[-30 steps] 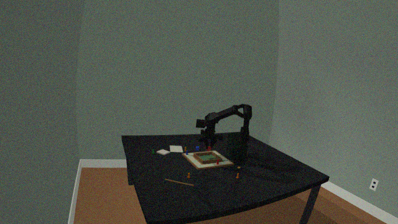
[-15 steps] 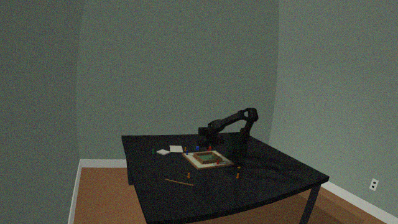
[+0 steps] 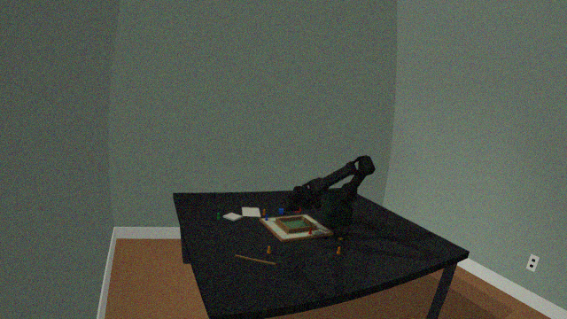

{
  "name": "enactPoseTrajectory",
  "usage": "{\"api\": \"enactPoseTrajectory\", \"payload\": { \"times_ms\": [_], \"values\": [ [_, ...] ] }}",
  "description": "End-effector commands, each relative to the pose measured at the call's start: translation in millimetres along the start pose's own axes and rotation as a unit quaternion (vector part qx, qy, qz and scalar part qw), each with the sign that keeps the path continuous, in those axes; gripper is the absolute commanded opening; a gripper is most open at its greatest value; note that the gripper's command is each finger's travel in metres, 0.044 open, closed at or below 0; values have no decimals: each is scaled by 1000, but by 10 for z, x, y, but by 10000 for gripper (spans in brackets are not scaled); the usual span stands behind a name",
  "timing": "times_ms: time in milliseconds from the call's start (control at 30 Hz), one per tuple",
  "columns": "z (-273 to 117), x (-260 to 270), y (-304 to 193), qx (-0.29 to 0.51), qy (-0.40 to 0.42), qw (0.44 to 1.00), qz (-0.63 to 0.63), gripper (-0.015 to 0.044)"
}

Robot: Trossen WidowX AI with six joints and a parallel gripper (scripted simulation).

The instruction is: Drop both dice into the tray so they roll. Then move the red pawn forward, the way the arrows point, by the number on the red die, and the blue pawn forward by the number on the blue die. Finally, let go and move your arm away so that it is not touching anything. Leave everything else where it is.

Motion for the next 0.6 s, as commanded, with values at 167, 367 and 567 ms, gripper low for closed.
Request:
{"api": "enactPoseTrajectory", "payload": {
  "times_ms": [167, 367, 567],
  "values": [
    [-392, 85, 40, -10, 15, 1000, 4, 0],
    [-395, 87, 39, -10, 15, 1000, 4, 0],
    [-379, 84, 36, -8, 14, 1000, 2, 0]
  ]
}}
Point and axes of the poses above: the point midway between the two fingers, 35 mm back from their tips, its own z axis out along the fingers, its own x axis across the jaws, y = z × x, the point moved 8 cm from there along -z, back along the fingers, and after that the axes turned 6 degrees about -z, right-handed, at the moved point
